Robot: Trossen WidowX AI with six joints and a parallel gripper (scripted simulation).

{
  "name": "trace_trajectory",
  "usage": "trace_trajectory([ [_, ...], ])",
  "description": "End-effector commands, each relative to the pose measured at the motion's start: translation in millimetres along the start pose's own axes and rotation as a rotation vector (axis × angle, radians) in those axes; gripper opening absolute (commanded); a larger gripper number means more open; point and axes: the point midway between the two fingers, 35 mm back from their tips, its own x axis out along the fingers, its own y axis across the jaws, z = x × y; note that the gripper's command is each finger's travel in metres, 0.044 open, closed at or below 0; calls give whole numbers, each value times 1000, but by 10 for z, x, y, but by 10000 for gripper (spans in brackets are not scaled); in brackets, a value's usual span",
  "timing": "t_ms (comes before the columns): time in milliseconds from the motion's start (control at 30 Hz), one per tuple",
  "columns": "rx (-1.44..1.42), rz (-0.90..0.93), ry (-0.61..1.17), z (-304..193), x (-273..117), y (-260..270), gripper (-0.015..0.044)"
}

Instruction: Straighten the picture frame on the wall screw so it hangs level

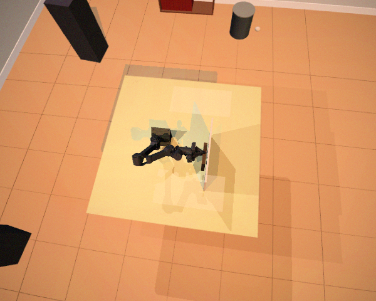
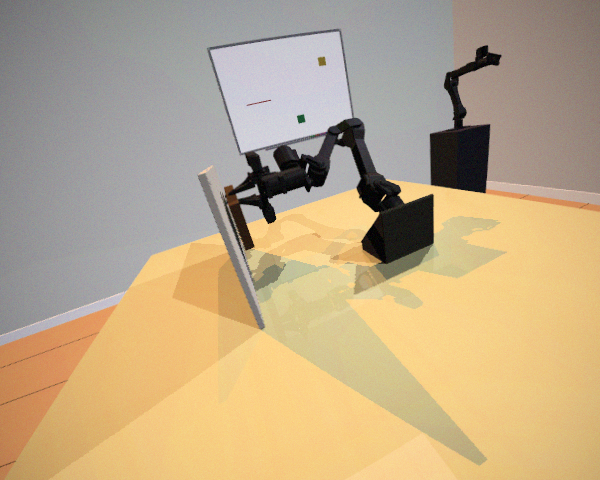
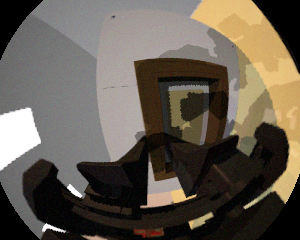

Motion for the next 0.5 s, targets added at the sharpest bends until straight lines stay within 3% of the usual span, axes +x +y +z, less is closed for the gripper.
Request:
trace_trajectory([
  [0,5,9,-1,6,1,33,0],
  [467,5,9,-1,5,2,-9,0],
])
